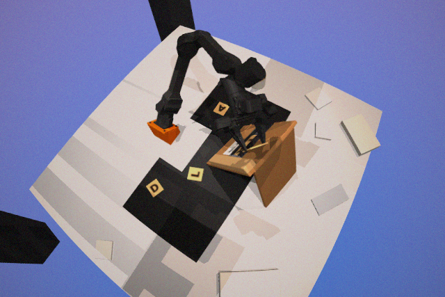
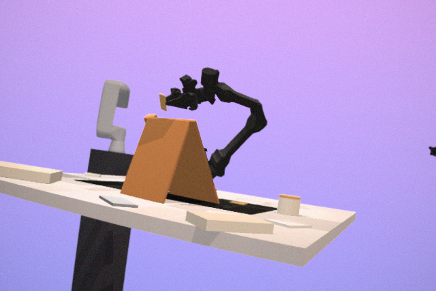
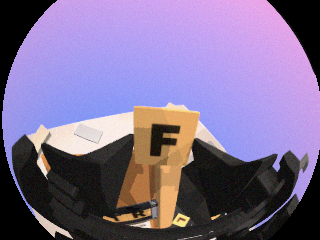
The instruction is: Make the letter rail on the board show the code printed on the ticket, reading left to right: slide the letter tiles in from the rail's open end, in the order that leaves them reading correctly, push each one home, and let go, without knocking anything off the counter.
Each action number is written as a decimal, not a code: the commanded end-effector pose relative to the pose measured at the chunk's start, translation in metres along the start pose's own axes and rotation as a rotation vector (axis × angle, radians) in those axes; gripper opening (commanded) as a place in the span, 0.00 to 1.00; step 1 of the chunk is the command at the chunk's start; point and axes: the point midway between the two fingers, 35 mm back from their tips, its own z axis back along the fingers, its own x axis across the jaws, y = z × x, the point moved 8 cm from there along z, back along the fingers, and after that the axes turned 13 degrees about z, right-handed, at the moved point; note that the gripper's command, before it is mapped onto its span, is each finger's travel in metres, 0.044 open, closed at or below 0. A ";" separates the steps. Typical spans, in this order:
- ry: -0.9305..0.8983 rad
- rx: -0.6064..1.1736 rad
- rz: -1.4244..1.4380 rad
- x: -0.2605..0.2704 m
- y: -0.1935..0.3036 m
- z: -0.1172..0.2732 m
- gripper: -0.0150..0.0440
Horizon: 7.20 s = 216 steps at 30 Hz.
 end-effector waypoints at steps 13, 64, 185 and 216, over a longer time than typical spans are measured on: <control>-0.140 -0.005 0.048 0.090 0.018 0.040 0.25; -0.513 0.111 0.013 0.235 0.106 0.110 0.25; -0.510 0.112 0.016 0.187 0.122 0.083 0.25; -0.509 0.113 0.017 0.173 0.126 0.075 0.25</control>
